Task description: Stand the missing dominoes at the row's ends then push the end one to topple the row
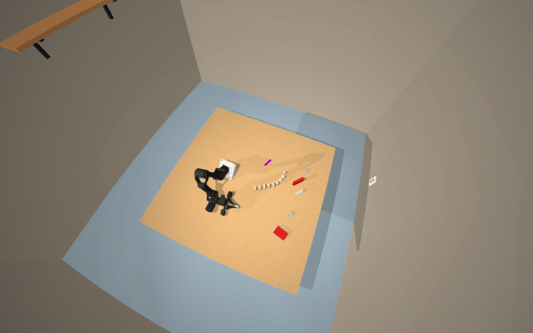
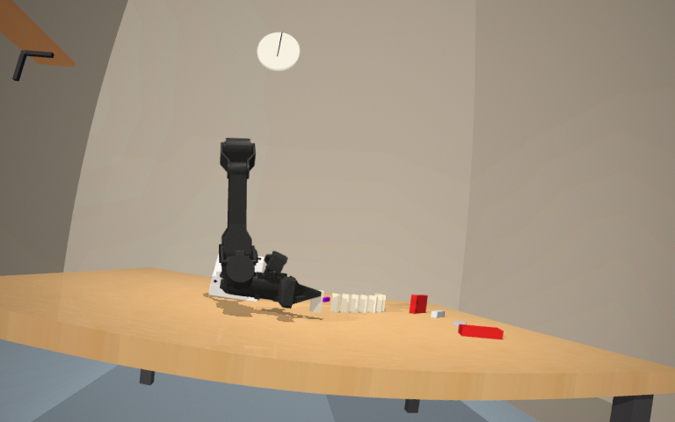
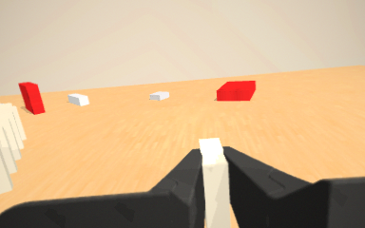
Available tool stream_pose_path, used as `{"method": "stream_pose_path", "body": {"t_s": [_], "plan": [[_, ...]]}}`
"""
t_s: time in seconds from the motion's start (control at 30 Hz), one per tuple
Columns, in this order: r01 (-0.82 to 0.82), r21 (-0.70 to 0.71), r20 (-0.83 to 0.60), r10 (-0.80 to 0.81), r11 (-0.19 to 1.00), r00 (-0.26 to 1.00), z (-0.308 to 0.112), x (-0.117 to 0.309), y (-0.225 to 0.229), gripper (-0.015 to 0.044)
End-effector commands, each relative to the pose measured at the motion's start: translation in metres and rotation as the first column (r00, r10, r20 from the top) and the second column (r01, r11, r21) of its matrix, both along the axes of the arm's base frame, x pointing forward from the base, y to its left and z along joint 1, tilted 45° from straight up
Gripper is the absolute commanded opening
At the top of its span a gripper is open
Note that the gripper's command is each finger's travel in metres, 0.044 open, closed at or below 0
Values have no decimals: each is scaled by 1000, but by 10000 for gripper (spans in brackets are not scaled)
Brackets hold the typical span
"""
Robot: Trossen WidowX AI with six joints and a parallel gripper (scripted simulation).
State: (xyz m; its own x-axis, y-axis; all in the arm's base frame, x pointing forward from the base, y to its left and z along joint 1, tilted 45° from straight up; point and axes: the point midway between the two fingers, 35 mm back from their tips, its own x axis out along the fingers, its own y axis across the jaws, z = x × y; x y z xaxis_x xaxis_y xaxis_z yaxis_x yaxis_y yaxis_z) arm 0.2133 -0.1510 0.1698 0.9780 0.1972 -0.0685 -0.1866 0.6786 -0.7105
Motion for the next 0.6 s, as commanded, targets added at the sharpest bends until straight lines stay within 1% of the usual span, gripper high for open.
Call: {"method": "stream_pose_path", "body": {"t_s": [0.0, 0.43, 0.57], "plan": [[-4, -2, 2, 4, 1000, 1000, -8, 1, -4, 28], [-4, -1, 2, 4, 1000, 1000, -11, 2, -6, 28], [-4, -1, 2, 4, 1000, 1000, -11, 2, -6, 133]]}}
